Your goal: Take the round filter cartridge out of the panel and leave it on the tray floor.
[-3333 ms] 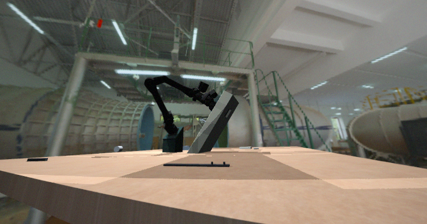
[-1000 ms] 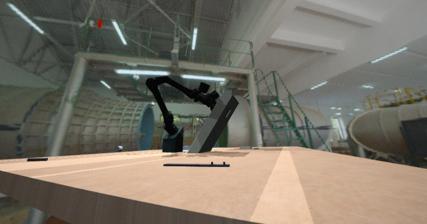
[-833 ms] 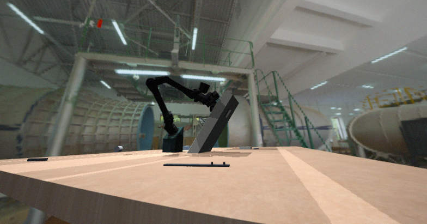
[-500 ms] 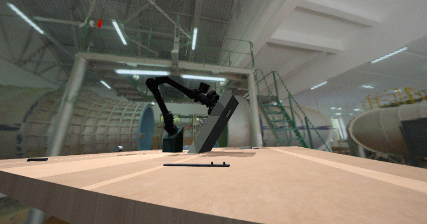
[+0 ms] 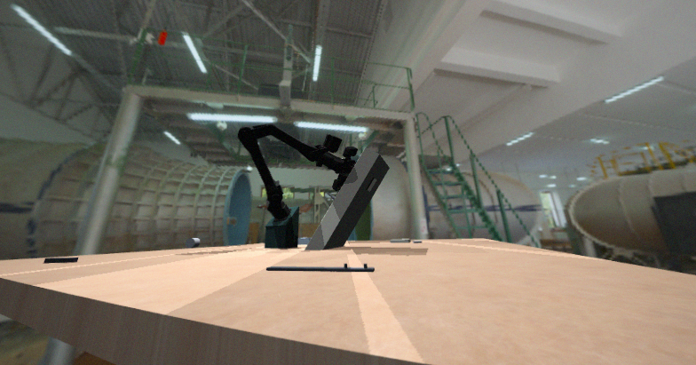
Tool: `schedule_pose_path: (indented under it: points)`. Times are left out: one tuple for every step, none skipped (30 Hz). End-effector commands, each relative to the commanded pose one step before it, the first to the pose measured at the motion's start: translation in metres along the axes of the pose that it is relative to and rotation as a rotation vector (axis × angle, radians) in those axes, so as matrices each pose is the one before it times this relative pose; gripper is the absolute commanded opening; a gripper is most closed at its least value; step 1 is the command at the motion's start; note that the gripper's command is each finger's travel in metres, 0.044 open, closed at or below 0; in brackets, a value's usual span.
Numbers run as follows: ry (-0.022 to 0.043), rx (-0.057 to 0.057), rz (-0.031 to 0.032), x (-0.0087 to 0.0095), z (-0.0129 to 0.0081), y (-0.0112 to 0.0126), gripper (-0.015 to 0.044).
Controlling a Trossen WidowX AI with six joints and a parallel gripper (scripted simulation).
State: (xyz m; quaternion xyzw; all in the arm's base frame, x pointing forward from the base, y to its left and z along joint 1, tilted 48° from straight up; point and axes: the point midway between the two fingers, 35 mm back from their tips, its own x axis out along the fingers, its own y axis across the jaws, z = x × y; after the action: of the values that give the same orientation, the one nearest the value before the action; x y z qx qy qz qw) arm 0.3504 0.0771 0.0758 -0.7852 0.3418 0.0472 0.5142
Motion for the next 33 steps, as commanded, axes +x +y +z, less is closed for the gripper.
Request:
schedule_pose_path:
  points:
    - [0.00071,-0.1243,0.01293,0.00776,-0.0019,0.00043,0.0]
    - [0.0,-0.0349,0.0,0.00004,0.0,0.0,0.0]
    - [0.0,-0.0349,0.0,0.00003,0.0,0.0,0.0]
    - [0.0,-0.0349,0.0,0.00003,0.0,0.0,0.0]
    - [0.0,-0.0349,0.0,0.00003,0.0,0.0,0.0]
    - [0.0,-0.0349,0.0,0.00002,0.0,0.0,0.0]
    - [0.0,-0.0349,0.0,0.00002,0.0,0.0,0.0]
    - [0.0,-0.0349,0.0,0.00002,0.0,0.0,0.0]
    - [0.0,-0.0349,0.0,0.00001,0.0,0.0,0.0]
    - [0.0,-0.0349,0.0,0.00001,0.0,0.0,0.0]
    - [0.0,-0.0349,0.0,0.00001,0.0,0.0,0.0]
    - [0.0,-0.0349,0.0,0.0,0.0,0.0,0.0]
    - [0.0,-0.0349,0.0,0.0,0.0,0.0,0.0]
    - [0.0,-0.0349,0.0,0.0,0.0,0.0,0.0]
    - [0.0,-0.0349,0.0,-0.00001,0.0,0.0,0.0]
    - [0.0,-0.0349,0.0,-0.00001,0.0,0.0,0.0]
    - [0.0,-0.0349,0.0,-0.00001,0.0,0.0,0.0]
    - [0.0,-0.0343,0.0,-0.00002,0.0,0.0,0.0]
    - [0.0,-0.0343,0.0,-0.00002,0.0,0.0,0.0]
    - [0.0,-0.0343,0.0,-0.00002,0.0,0.0,0.0]
    - [0.0,0.0049,0.0,0.00006,0.0,0.0,0.0]
    - [0.00001,0.0148,-0.00001,0.00017,-0.00001,0.00001,0.0]
    - [0.00002,0.0246,-0.00002,0.00029,-0.00002,0.00001,0.0]
    - [0.00002,0.0246,-0.00002,0.00029,-0.00002,0.00001,0.0]
    - [0.00001,0.0148,-0.00001,0.00017,-0.00001,0.00001,0.0]
    - [0.0,0.0049,0.0,0.00006,0.0,0.0,0.0]
    - [0.0,0.0,0.0,0.0,0.0,0.0,0.0]
    - [0.0,0.0,0.0,0.0,0.0,0.0,0.0]
    - [0.0,0.0,0.0,0.0,0.0,0.0,0.0]
    - [0.0,0.0,0.0,0.0,0.0,0.0,0.0]
    - [0.0,0.0,0.0,0.0,0.0,0.0,0.0]
    - [0.0,0.0,0.0,0.0,0.0,0.0,0.0]
    - [0.0,0.0,0.0,0.0,0.0,0.0,0.0]
